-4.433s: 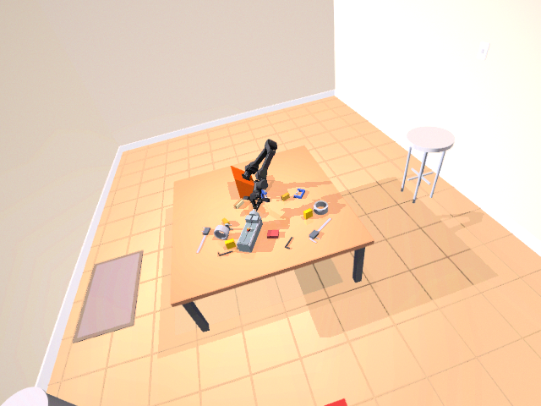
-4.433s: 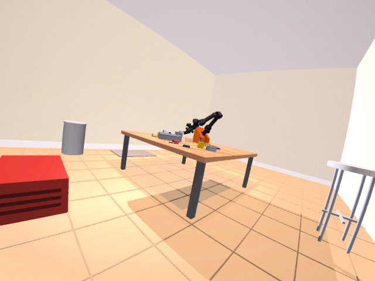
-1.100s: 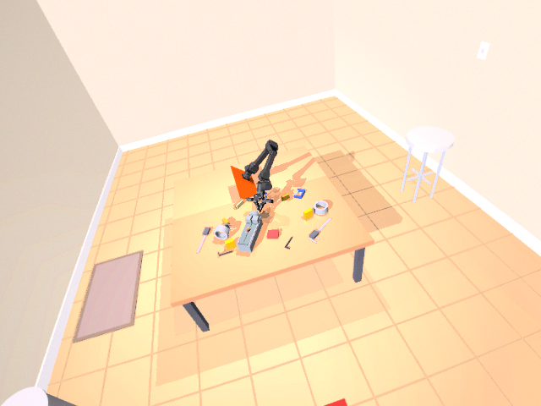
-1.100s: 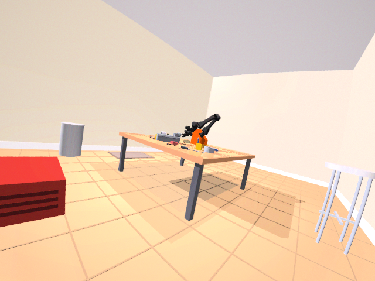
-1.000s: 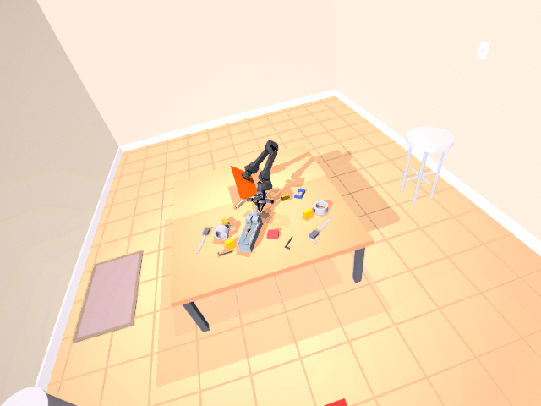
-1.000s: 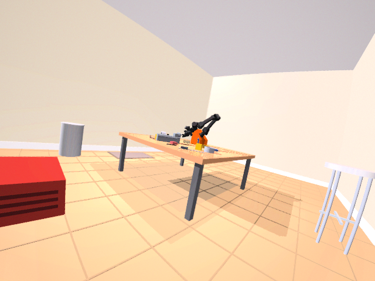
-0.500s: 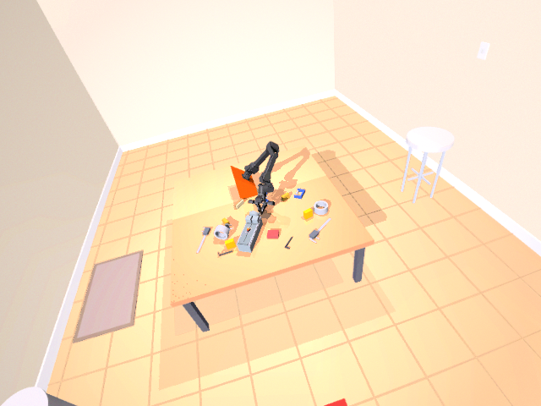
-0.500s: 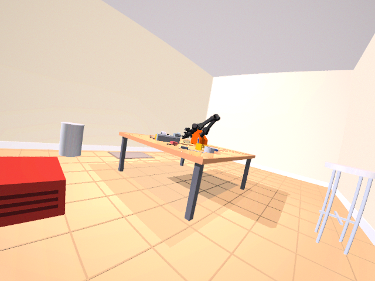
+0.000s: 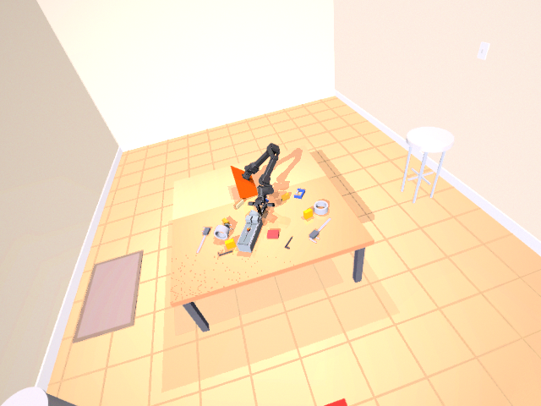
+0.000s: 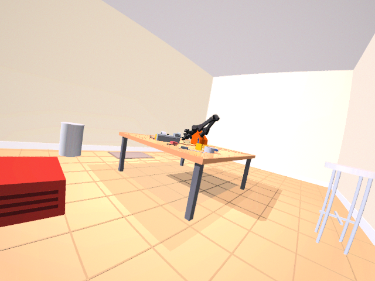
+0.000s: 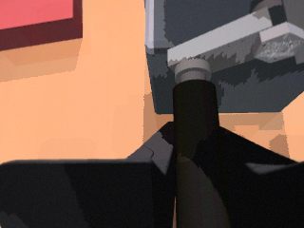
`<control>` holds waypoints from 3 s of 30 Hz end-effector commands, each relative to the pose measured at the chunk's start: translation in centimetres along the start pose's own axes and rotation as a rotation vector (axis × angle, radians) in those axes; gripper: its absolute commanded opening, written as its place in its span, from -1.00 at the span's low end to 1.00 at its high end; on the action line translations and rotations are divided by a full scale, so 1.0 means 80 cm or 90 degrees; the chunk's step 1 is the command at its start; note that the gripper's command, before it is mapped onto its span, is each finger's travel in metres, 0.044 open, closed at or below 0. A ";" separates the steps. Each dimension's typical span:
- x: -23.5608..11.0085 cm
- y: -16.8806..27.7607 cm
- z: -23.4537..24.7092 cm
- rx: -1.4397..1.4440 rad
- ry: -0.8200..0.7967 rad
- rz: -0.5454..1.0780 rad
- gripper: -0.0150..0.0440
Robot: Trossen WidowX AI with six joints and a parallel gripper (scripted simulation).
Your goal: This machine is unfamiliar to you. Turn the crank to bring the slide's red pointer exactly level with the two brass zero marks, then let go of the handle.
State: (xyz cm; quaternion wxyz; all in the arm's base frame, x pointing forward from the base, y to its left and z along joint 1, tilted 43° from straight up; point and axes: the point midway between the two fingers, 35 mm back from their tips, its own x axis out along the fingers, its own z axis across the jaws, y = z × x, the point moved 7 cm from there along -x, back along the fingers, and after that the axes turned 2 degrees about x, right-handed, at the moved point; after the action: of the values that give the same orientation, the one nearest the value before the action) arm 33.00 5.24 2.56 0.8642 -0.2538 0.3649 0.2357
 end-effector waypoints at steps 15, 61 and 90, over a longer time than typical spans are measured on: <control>0.012 0.011 -0.017 0.000 0.005 0.006 -0.49; 0.015 0.013 -0.032 0.000 0.005 0.006 -0.49; 0.015 0.013 -0.035 0.000 0.005 0.006 -0.49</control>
State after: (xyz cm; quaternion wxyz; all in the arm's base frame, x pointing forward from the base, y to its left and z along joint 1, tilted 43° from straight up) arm 32.01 4.89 0.23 0.8658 -0.2534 0.3575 0.2416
